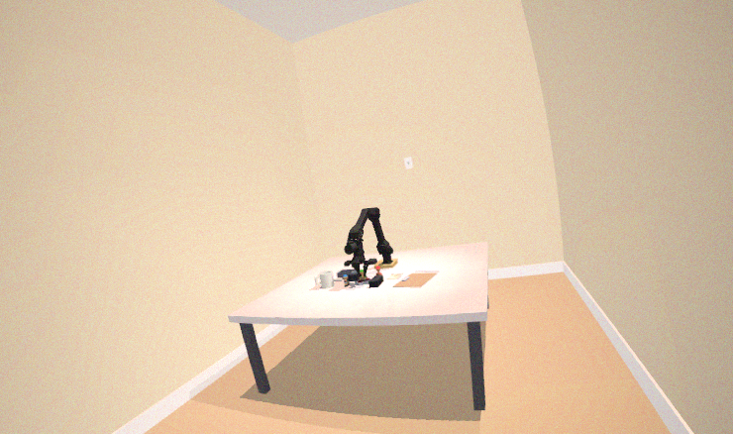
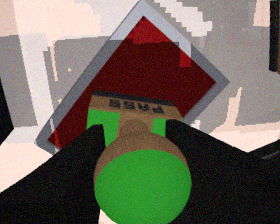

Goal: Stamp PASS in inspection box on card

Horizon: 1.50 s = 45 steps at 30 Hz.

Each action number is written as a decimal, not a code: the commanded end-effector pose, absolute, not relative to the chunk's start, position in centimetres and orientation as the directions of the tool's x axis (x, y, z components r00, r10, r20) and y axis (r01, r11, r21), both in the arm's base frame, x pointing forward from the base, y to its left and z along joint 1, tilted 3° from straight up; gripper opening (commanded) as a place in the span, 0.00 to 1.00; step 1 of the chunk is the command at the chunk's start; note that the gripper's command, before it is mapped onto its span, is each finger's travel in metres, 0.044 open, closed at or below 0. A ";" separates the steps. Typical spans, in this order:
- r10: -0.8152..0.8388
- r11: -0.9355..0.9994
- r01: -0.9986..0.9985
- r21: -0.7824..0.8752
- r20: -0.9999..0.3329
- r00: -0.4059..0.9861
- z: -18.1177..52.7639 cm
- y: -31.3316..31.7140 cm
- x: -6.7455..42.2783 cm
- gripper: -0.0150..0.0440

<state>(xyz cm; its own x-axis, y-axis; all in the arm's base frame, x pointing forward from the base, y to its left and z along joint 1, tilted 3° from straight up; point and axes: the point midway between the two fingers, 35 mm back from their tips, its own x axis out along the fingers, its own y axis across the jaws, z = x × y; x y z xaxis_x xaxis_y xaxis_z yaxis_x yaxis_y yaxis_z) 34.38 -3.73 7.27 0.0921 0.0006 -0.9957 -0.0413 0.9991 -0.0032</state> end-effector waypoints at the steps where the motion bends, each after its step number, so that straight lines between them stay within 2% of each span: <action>1: 0.002 0.999 -0.041 -0.002 -0.996 0.093 7.0 -3.7 34.5 0.25; 45: 0.002 0.999 -0.041 -0.002 -0.996 0.093 8.2 -3.7 34.4 0.25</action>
<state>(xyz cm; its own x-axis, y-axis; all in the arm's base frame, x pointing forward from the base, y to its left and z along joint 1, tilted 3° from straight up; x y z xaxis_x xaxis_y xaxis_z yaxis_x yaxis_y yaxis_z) 34.33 -3.73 8.00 0.0911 0.0007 -0.9958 -0.0411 0.9991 -0.0030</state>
